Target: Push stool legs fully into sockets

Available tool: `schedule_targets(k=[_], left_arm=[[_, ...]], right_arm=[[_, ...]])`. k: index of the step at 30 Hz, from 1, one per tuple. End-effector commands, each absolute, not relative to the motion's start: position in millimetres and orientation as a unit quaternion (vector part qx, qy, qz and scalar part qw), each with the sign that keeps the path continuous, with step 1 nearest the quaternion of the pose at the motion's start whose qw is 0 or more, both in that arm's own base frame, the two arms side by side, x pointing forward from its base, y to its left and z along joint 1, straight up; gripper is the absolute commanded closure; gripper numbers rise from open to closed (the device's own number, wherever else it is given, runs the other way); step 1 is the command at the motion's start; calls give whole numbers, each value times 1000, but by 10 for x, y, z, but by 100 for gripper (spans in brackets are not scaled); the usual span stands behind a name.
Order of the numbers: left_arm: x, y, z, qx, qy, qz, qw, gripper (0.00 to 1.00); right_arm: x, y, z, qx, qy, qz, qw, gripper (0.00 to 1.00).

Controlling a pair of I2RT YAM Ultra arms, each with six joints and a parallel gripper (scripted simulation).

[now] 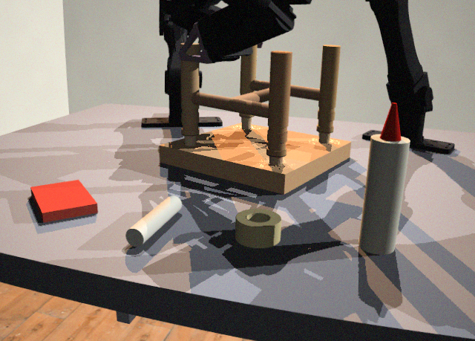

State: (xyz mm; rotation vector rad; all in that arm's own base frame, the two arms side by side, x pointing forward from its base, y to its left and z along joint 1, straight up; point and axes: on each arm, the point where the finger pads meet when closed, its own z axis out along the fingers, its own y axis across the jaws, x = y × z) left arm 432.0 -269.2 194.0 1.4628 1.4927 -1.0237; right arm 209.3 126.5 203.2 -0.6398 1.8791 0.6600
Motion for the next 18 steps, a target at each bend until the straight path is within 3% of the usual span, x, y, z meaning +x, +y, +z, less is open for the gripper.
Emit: schedule_targets(k=[1,18], left_arm=[[4394,-2683,2111,587,570,-392,421,72],[4394,-2683,2111,587,570,-392,421,72]], right_arm=[[2035,1308,2175,-274,765,280,512,31],[2005,1248,2191,-275,768,275,508,31]])
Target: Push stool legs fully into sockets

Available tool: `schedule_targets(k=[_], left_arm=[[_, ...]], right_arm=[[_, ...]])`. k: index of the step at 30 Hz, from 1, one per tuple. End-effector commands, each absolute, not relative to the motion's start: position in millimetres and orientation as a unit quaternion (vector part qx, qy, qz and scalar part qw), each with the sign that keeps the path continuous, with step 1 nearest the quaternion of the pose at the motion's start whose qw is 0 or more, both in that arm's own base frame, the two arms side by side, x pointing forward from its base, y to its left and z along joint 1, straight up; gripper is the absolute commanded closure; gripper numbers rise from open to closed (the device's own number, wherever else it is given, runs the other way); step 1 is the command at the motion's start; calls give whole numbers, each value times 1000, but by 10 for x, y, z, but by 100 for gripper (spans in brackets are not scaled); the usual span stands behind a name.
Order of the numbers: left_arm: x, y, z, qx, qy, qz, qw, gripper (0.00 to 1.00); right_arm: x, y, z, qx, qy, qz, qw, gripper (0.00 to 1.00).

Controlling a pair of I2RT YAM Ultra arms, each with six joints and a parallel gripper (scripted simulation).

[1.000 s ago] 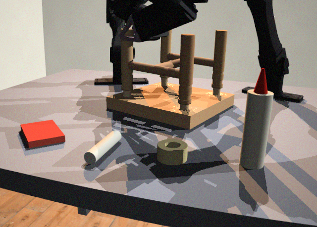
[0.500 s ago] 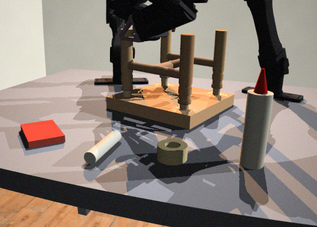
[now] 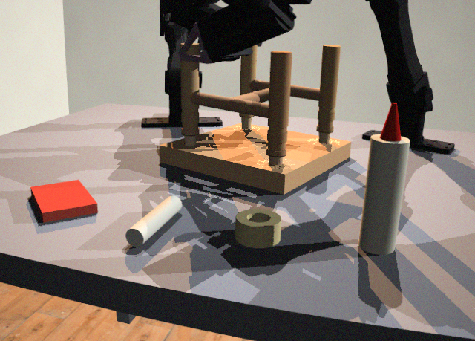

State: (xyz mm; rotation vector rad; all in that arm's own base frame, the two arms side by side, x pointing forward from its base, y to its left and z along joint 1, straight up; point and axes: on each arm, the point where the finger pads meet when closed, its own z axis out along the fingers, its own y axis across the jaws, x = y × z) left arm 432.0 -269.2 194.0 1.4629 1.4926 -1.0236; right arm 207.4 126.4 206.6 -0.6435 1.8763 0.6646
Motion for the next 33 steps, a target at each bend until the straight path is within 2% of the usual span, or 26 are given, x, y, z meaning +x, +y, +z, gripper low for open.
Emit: schedule_targets(k=[1,10,15,33], left_arm=[[4394,-2683,2111,587,570,-392,421,72],[4394,-2683,2111,587,570,-392,421,72],[4394,-2683,2111,587,570,-392,421,72],[4394,-2683,2111,587,570,-392,421,72]], right_arm=[[1998,1241,2204,-275,768,275,508,31],[2036,1220,2260,-271,766,268,518,31],[1844,1173,2327,-278,776,303,478,31],[1843,1096,2459,-278,774,279,496,31]])
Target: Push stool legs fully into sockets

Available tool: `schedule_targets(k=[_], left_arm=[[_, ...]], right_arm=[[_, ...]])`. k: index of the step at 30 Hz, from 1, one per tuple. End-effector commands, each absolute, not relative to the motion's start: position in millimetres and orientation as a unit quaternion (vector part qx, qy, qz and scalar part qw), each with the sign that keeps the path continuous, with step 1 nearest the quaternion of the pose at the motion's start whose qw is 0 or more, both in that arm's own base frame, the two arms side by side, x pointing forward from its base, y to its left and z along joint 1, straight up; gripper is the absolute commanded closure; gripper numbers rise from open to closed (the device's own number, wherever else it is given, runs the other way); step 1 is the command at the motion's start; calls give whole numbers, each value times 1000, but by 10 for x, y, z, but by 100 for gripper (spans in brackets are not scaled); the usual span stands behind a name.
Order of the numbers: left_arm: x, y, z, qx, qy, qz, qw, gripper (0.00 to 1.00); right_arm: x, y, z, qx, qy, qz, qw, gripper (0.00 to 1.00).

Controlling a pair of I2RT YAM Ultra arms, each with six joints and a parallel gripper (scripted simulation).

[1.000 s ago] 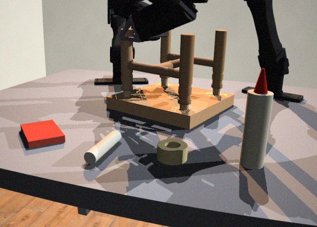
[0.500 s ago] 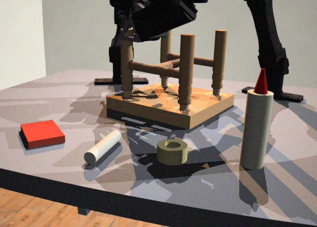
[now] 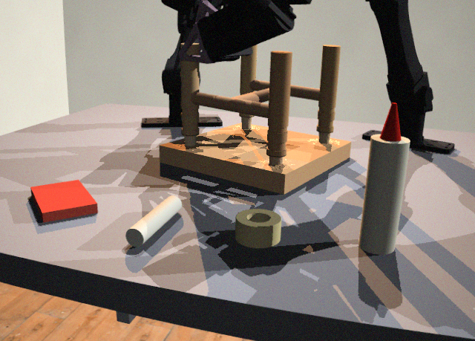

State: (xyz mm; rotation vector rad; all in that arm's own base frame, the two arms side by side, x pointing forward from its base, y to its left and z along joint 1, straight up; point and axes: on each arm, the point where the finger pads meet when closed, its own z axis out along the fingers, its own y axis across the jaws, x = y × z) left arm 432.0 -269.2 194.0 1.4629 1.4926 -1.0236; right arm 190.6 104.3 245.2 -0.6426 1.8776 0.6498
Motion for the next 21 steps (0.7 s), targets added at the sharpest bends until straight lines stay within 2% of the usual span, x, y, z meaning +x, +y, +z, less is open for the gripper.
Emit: schedule_targets(k=[1,9,10,21], left_arm=[[4394,-2683,2111,587,570,-392,421,72],[4394,-2683,2111,587,570,-392,421,72],[4394,-2683,2111,587,570,-392,421,31],[4374,-2702,2106,587,570,-395,418,31]], right_arm=[[1852,1087,2443,-275,776,279,495,31],[1869,1080,2415,-271,778,281,491,31],[1879,1084,2364,-268,783,287,482,31],[1851,1090,2397,-273,778,282,491,31]])
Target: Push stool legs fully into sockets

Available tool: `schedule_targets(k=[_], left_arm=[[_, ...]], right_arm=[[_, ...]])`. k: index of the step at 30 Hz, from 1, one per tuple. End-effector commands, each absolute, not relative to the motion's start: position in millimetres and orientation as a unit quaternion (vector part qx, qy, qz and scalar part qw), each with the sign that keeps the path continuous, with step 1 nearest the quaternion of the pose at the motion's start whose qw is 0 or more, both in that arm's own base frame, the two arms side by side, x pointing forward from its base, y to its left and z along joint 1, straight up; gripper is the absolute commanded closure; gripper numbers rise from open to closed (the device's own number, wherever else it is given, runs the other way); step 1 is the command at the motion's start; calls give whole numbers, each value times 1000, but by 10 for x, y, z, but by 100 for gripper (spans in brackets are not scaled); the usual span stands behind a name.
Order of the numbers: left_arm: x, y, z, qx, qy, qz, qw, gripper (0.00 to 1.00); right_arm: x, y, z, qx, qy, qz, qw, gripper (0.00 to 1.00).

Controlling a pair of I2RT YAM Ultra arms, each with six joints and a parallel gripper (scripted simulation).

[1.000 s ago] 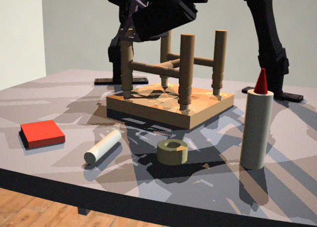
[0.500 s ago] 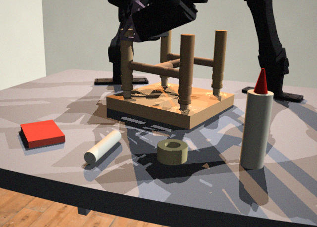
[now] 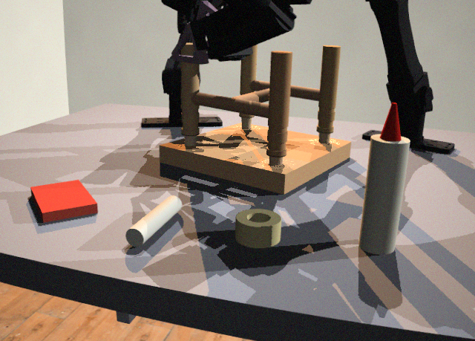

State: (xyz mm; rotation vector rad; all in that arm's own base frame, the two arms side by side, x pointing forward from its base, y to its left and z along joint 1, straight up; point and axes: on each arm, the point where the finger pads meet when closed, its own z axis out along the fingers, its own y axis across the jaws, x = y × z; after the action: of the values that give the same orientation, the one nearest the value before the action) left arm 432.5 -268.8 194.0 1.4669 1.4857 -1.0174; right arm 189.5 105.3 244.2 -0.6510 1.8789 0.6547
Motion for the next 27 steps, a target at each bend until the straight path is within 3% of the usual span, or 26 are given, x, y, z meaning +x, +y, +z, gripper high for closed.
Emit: schedule_targets(k=[1,27], left_arm=[[4374,-2702,2106,587,570,-395,418,31],[4299,-2690,2478,579,584,-409,396,31]], right_arm=[[1851,1090,2397,-273,778,282,491,31],[1851,1090,2397,-273,778,282,491,31]])
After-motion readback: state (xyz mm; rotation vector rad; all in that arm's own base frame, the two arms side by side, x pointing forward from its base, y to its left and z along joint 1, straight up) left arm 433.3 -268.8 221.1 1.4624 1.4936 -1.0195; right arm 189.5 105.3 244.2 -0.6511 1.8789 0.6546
